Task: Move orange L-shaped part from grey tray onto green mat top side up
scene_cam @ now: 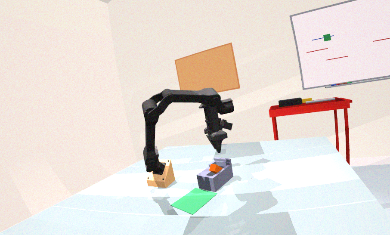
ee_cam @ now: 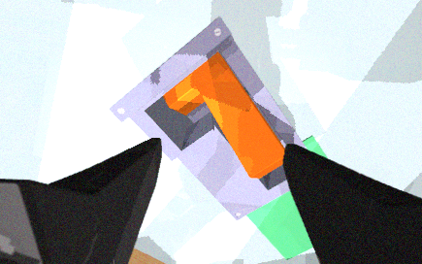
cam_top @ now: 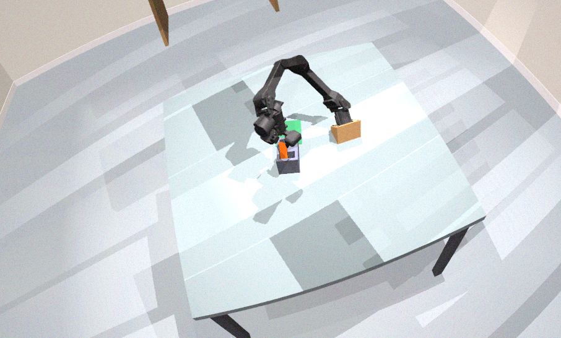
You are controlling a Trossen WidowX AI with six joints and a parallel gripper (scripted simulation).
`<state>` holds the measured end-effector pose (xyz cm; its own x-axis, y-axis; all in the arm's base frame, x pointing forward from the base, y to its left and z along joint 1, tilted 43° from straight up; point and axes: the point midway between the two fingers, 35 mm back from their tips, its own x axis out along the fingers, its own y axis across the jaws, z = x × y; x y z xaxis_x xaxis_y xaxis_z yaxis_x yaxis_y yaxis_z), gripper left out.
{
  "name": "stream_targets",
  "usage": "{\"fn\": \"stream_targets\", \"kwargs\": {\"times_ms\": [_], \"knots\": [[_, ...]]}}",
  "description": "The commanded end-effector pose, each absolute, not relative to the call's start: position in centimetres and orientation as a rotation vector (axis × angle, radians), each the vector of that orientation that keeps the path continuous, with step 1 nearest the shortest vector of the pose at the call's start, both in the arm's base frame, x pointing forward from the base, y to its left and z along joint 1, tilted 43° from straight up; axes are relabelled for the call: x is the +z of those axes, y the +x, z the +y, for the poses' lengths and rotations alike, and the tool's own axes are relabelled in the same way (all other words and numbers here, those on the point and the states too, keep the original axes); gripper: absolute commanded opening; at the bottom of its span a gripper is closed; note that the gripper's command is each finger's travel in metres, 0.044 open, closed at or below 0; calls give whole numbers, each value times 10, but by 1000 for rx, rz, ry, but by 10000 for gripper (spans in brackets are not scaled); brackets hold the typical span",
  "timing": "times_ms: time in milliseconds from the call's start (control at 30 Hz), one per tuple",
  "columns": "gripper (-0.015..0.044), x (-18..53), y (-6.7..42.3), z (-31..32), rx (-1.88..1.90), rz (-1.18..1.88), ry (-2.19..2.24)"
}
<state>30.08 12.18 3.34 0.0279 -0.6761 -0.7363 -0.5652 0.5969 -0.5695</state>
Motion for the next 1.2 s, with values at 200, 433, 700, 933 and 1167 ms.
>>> {"fn": "stream_targets", "kwargs": {"times_ms": [200, 433, 700, 933, 1167], "knots": [[280, 63, 294, 95, 495, 1713, -1577], [280, 63, 294, 95, 495, 1713, -1577], [280, 46, 295, 79, 495, 1713, -1577], [280, 38, 296, 72, 494, 1713, -1577], [280, 30, 297, 65, 494, 1712, -1577]]}}
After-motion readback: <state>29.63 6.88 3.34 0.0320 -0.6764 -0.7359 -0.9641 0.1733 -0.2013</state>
